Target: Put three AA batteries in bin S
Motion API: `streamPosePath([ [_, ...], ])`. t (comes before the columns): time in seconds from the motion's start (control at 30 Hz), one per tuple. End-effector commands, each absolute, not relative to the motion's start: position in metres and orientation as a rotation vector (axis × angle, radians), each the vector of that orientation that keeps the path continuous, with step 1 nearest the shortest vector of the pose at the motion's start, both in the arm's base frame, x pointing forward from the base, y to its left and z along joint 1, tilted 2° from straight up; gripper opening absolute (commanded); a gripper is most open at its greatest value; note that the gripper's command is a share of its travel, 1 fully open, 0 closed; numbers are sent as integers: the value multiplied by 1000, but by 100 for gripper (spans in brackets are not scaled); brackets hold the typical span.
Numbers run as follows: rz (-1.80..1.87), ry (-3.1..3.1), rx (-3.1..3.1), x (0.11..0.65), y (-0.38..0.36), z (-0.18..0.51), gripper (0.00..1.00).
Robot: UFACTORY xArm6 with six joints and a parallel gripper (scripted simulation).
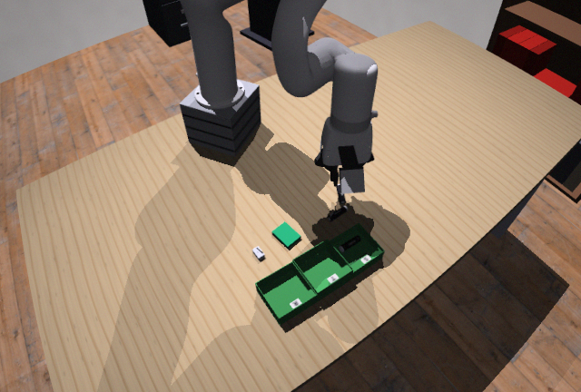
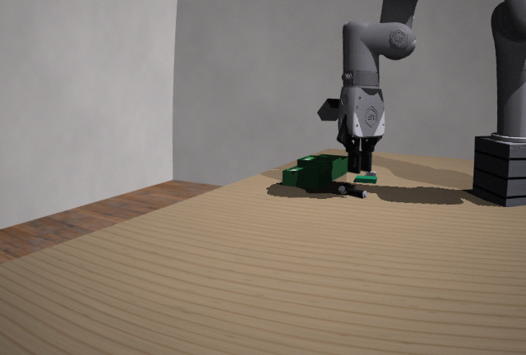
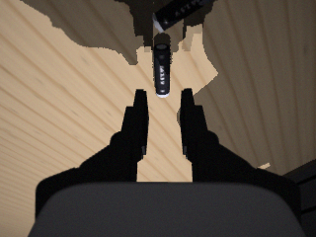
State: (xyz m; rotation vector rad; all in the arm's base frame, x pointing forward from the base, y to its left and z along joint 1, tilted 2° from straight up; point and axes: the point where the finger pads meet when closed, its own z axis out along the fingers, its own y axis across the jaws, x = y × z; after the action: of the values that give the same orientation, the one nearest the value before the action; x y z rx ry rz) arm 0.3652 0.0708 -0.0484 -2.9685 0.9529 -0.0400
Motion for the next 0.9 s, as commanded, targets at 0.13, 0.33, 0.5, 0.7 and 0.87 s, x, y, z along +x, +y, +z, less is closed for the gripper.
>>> streamPosePath([
  [0.13,-48,952,-2965,370,72,-77,28],
  [0.33,-48,952,-2965,371,72,-84,28],
  [0.5,-48,952,-2965,371,72,-86,28],
  [0.7,-48,952,-2965,370,72,-94,28],
  [0.87,-48,952,-2965,370,72,-96,28],
])
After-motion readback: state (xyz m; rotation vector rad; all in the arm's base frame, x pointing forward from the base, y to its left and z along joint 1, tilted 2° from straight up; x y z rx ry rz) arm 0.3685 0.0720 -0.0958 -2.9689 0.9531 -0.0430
